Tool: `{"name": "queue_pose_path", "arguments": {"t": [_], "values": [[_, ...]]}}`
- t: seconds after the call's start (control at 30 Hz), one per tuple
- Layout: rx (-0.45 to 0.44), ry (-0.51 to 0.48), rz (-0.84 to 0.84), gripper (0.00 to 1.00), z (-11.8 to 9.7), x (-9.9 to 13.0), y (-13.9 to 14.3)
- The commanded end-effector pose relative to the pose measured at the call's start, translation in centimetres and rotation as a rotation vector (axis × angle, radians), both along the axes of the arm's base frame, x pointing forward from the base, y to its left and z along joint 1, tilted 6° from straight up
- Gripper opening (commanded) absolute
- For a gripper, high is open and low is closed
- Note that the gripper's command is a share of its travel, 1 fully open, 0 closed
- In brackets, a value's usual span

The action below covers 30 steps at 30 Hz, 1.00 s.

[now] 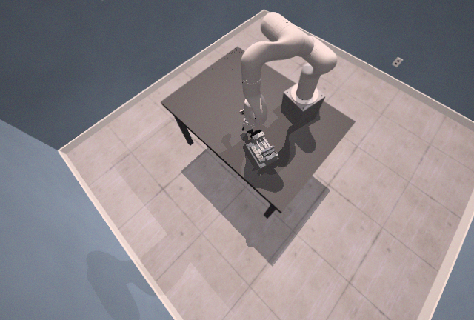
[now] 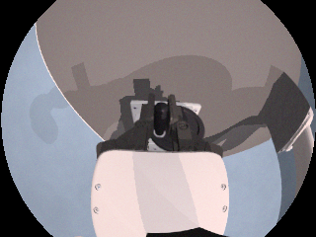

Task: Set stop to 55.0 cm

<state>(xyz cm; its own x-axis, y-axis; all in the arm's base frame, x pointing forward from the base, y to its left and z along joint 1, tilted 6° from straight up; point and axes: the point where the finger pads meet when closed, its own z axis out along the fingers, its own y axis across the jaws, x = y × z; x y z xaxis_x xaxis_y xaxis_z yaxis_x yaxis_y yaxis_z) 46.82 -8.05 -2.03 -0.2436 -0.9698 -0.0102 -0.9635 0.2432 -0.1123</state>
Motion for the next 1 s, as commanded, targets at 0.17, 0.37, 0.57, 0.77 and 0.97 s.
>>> {"name": "queue_pose_path", "arguments": {"t": [0.17,0.37,0.57,0.77,0.97], "values": [[0.001,0.002,0.0,0.06,-2.1,0.6,-0.1],[0.001,0.002,0.0,0.06,-3.0,0.4,-0.1],[0.001,0.002,0.0,0.06,-4.2,-0.4,0.2],[0.001,0.002,0.0,0.06,-4.9,-1.5,0.4],[0.001,0.002,0.0,0.06,-5.0,-2.3,0.6]]}}
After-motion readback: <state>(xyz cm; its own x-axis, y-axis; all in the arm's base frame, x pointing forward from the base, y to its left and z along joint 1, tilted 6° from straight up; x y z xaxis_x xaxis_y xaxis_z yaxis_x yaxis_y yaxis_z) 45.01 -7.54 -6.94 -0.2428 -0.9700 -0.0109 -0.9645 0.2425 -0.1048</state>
